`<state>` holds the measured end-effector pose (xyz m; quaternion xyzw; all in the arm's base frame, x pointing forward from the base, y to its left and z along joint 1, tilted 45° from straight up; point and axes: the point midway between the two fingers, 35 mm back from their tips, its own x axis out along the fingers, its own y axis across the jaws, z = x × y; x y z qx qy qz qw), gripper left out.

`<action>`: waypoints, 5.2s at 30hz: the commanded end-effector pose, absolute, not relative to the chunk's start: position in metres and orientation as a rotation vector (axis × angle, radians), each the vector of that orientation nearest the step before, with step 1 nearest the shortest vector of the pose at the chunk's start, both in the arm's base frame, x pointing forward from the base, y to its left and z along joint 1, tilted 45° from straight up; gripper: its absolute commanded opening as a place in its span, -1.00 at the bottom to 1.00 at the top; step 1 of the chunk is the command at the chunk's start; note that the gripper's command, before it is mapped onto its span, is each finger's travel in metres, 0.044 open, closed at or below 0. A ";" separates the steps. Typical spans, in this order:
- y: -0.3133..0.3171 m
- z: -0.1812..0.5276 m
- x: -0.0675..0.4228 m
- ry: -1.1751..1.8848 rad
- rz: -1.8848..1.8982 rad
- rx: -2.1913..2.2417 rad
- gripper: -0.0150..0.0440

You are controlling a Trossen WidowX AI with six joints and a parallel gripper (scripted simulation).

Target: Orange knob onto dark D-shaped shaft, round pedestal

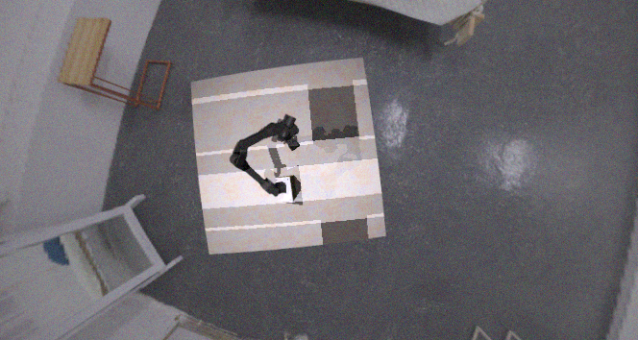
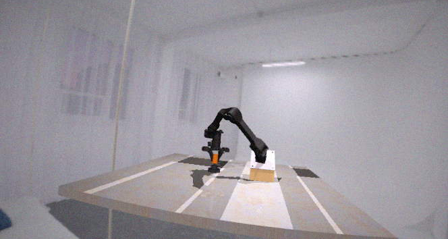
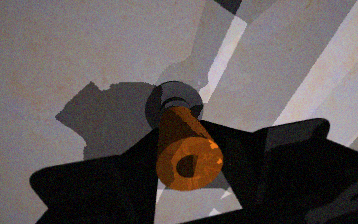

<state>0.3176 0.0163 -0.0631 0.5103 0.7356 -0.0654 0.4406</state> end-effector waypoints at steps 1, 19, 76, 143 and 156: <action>0.017 -0.063 0.317 1.826 -0.166 1.270 -0.49; 0.013 -0.061 0.321 1.845 -0.365 1.413 -0.49; 0.013 -0.059 0.320 1.847 -0.390 1.430 -0.49; 0.015 -0.062 0.321 1.838 -0.787 1.685 -0.49; 0.017 -0.063 0.318 1.838 -0.787 1.685 -0.49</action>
